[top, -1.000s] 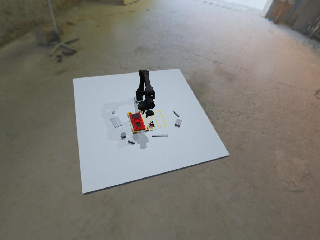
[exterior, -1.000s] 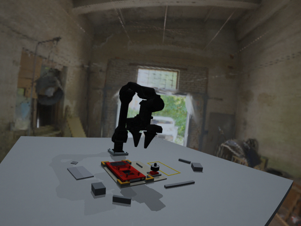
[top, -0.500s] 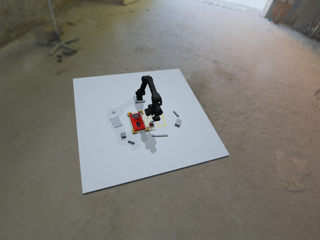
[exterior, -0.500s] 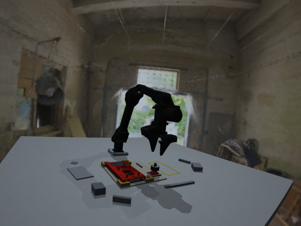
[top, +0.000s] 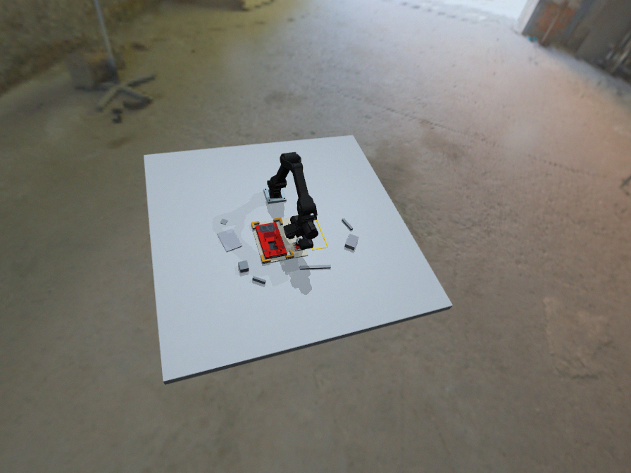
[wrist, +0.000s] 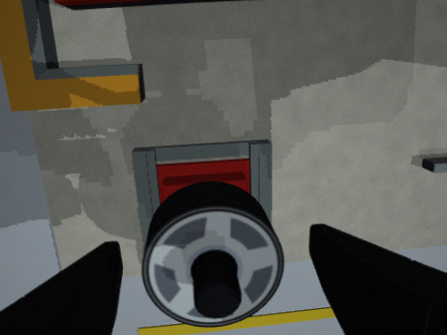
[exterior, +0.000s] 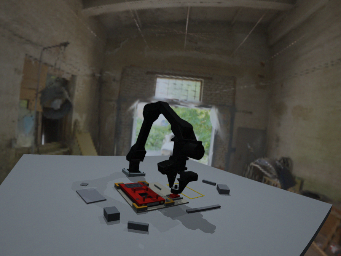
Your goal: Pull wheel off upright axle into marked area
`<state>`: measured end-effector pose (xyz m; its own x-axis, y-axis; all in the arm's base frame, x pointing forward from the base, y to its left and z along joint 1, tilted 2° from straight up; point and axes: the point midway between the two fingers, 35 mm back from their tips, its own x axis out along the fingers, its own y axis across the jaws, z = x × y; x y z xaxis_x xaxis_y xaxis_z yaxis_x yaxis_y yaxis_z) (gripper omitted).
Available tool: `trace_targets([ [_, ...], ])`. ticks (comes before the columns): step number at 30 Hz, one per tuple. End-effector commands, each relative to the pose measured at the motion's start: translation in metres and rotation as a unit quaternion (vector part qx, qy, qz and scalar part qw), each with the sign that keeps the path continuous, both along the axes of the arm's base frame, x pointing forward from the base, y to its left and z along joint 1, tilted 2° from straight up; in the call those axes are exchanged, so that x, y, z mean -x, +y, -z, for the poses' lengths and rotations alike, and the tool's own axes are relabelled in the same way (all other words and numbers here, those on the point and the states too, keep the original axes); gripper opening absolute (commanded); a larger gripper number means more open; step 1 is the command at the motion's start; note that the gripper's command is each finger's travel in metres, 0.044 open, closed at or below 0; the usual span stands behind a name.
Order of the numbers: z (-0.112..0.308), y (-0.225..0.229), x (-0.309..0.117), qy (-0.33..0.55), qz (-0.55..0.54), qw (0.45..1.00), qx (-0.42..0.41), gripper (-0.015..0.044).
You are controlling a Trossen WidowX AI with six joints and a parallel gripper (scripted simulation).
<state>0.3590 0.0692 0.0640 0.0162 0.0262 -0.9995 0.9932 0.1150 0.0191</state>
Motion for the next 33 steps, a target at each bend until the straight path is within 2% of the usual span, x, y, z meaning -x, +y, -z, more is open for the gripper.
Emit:
trace_targets([
  [1,-0.0007,0.0000,-0.0001,0.000,0.000,1.000,0.000,0.0247],
  [2,-0.0007,0.0000,-0.0001,0.000,0.000,1.000,0.000,0.0221],
  [11,-0.0007,0.0000,-0.0001,0.000,0.000,1.000,0.000,0.0161],
  [17,-0.0018,0.0000,-0.0002,0.000,0.000,1.000,0.000,0.0004],
  [33,-0.0071,-0.0001,-0.0004,-0.001,0.000,1.000,0.000,0.0000],
])
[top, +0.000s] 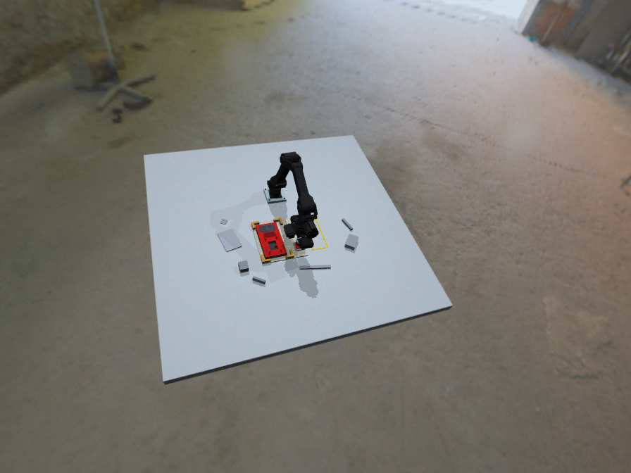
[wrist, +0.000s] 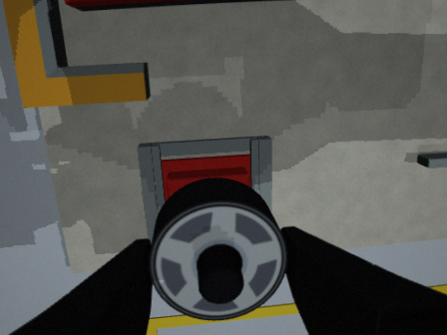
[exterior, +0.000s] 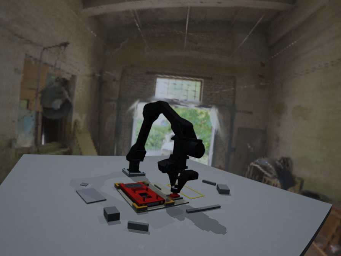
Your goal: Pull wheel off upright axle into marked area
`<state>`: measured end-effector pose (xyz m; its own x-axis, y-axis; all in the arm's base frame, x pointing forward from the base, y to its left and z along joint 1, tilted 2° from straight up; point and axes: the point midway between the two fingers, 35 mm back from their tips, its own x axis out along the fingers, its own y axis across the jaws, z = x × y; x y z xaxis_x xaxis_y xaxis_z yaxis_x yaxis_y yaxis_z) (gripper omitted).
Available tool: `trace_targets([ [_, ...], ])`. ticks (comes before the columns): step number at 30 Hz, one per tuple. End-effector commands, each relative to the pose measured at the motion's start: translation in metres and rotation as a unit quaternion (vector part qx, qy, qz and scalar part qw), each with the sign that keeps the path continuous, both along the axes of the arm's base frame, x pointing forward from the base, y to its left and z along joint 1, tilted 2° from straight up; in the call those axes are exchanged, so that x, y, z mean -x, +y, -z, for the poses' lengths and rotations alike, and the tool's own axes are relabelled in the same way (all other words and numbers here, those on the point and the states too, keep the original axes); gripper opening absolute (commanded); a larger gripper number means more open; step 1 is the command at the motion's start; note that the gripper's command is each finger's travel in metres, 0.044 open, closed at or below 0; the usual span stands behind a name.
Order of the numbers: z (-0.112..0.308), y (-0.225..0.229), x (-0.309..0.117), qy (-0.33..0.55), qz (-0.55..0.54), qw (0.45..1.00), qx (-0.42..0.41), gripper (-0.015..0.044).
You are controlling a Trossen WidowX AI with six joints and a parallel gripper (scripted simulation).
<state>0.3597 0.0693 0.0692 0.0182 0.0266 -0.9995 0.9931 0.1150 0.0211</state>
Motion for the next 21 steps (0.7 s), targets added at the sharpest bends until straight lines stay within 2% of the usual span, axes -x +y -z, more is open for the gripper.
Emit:
trace_targets([
  [1,-0.0022,-0.0002,0.0003,0.000,0.000,1.000,0.000,0.0000],
  [21,-0.0088,-0.0004,0.0002,0.000,0.000,1.000,-0.001,0.0000],
])
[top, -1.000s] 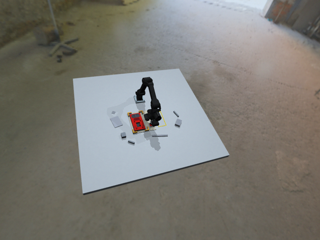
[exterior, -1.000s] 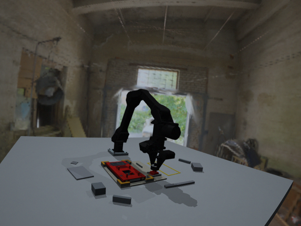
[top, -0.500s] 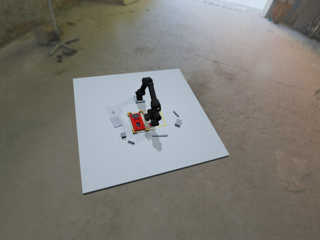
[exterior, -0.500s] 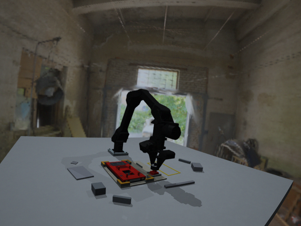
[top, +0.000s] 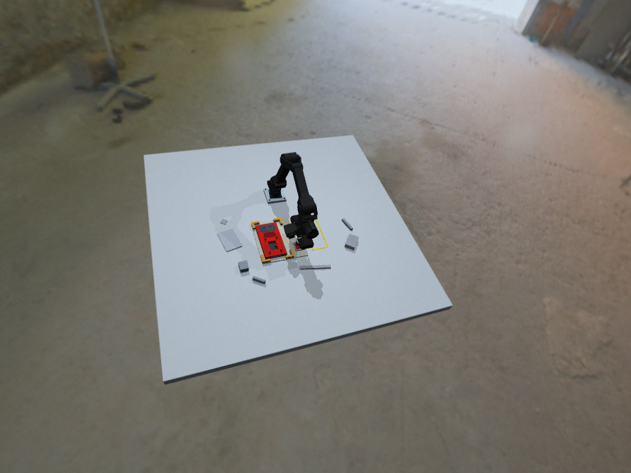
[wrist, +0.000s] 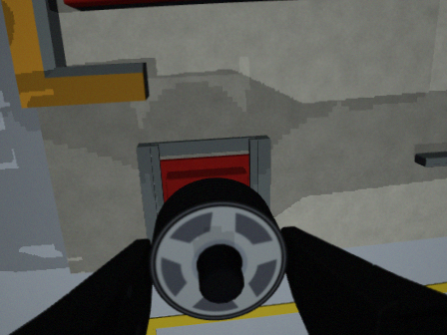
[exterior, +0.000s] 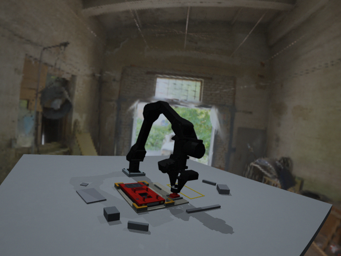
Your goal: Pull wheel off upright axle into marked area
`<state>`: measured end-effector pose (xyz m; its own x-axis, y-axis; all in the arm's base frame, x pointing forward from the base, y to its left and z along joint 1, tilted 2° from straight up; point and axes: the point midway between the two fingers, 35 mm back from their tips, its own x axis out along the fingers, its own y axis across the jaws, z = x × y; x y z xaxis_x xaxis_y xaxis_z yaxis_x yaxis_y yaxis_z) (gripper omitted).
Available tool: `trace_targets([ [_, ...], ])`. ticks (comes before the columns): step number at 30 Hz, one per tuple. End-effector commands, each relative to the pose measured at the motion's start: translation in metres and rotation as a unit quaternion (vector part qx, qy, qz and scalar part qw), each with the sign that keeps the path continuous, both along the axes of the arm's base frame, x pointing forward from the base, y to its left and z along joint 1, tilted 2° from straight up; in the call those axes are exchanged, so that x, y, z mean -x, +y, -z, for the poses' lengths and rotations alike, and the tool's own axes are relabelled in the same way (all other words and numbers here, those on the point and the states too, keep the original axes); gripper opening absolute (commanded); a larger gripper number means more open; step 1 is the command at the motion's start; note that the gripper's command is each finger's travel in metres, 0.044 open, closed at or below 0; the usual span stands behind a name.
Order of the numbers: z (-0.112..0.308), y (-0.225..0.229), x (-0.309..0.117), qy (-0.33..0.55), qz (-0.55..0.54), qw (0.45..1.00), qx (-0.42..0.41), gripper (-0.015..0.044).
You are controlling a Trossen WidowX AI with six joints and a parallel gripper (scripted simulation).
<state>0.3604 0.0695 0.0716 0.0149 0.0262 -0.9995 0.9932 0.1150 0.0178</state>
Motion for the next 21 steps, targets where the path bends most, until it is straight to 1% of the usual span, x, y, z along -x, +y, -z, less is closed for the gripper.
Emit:
trace_targets([
  [1,-0.0067,-0.0006,0.0008,-0.002,0.001,1.000,-0.001,0.0000],
  [21,-0.0133,-0.0007,0.0009,-0.002,0.001,1.000,-0.001,0.0000],
])
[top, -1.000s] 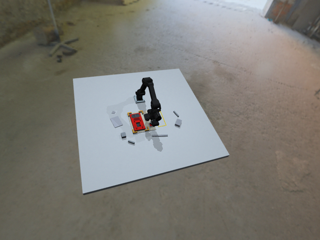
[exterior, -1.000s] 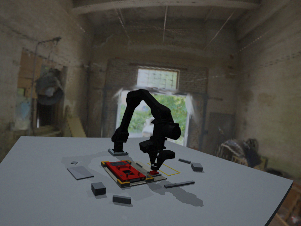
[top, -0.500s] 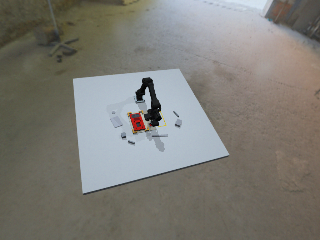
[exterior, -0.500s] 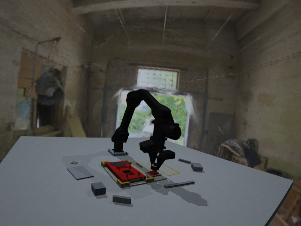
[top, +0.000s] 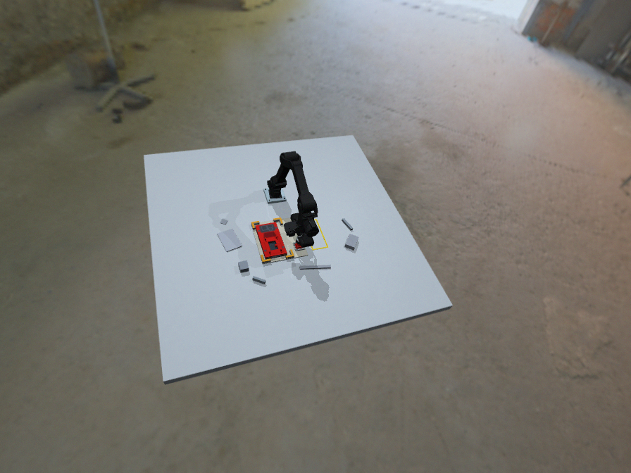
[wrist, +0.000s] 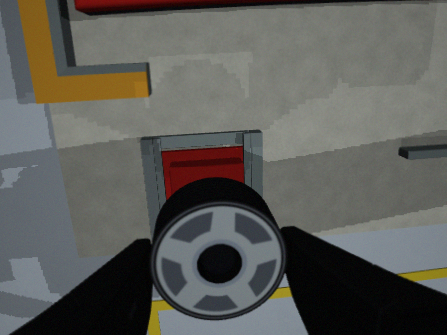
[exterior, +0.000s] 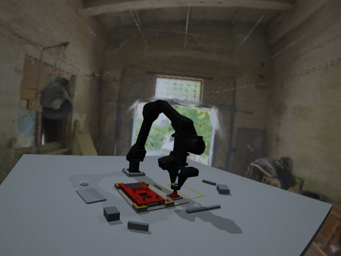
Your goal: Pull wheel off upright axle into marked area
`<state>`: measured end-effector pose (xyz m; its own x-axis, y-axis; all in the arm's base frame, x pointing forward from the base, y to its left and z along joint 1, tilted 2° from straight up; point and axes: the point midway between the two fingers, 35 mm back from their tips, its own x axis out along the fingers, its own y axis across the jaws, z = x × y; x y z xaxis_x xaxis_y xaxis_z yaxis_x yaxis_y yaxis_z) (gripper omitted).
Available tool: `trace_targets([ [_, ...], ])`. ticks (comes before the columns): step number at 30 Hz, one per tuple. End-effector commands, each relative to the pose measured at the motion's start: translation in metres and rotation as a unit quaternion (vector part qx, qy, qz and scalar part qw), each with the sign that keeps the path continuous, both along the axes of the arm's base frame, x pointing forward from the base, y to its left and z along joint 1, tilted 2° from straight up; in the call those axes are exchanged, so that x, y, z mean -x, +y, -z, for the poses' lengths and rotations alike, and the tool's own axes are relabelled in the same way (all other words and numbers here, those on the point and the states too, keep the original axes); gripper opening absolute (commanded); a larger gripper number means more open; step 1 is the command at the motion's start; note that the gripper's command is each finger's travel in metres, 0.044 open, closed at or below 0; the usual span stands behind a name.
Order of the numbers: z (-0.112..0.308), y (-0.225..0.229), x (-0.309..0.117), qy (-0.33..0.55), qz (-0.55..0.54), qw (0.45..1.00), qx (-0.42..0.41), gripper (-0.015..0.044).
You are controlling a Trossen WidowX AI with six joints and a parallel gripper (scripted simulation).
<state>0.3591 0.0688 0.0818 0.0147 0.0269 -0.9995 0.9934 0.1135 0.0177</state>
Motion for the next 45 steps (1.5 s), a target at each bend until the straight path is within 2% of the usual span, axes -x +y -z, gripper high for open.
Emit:
trace_targets([
  [1,-0.003,0.000,0.000,-0.002,0.000,1.000,-0.001,0.0000],
  [45,-0.018,-0.001,0.000,-0.003,0.001,1.000,-0.002,0.0000],
])
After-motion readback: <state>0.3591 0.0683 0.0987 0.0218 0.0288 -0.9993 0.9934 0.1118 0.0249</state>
